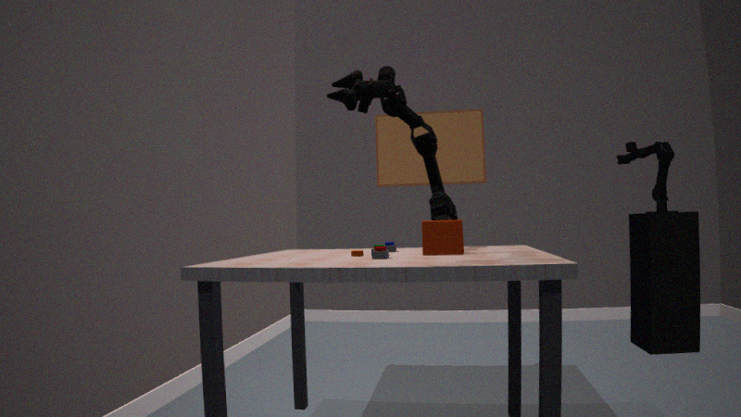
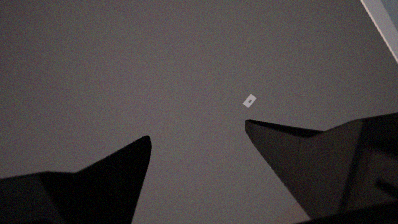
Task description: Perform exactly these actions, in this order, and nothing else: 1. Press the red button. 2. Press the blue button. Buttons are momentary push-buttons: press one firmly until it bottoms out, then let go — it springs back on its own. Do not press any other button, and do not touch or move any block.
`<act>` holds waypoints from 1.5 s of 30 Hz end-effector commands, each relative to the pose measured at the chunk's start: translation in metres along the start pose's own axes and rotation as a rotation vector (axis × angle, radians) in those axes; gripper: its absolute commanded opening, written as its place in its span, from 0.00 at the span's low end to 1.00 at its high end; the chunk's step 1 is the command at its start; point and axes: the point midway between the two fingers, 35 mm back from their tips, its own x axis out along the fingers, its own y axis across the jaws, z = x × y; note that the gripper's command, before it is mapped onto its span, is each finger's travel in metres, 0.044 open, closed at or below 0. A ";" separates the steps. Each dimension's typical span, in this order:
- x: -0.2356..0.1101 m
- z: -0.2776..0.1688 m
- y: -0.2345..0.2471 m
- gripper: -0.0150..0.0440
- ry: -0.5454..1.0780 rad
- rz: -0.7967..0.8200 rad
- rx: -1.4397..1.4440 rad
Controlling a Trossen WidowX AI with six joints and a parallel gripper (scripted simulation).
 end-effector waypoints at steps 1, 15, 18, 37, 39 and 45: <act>0.014 0.019 -0.073 0.93 0.068 -0.190 -0.430; -0.006 0.120 -0.208 0.93 0.253 -0.737 -1.179; -0.020 0.151 -0.229 0.93 0.306 -0.888 -1.315; -0.136 0.311 -0.245 0.93 0.654 -1.842 -1.738; -0.136 0.311 -0.245 0.93 0.654 -1.842 -1.738; -0.136 0.318 -0.252 0.84 0.654 -1.842 -1.738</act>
